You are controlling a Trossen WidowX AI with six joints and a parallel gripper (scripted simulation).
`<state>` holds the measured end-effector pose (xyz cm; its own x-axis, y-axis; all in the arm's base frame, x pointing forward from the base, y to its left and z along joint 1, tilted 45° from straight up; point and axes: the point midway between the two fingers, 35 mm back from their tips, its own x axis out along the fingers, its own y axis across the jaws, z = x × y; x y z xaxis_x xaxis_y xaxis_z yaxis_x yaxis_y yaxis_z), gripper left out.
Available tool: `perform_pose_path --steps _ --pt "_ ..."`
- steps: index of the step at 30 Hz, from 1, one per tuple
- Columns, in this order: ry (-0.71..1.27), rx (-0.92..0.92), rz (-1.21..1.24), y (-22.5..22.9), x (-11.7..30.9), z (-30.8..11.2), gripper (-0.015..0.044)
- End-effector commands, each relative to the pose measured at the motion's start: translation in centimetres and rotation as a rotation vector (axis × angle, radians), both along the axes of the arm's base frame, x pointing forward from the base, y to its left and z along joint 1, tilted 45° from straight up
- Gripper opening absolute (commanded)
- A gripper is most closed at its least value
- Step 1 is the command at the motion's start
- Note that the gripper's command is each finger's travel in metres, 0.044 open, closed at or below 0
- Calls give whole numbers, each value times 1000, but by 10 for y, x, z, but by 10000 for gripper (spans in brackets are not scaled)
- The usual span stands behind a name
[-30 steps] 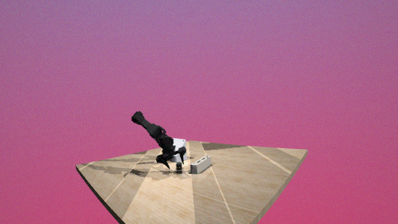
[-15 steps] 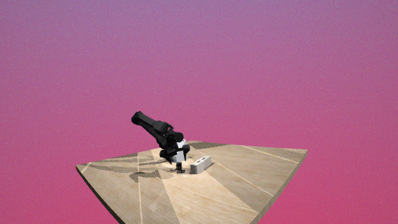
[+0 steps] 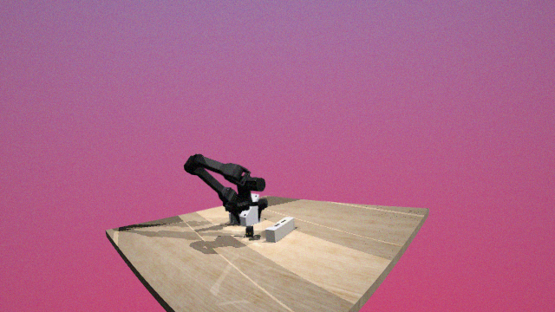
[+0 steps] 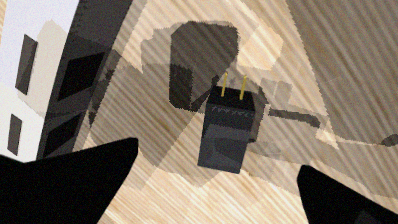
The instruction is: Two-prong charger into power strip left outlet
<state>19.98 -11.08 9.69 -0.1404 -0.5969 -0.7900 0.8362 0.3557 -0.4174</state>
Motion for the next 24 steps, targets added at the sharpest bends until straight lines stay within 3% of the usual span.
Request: perform_pose_path --steps 1,24 --pt "13 -45 -10 6 -3 0 440" --pt "15 -60 -12 -6 -6 -15 440"
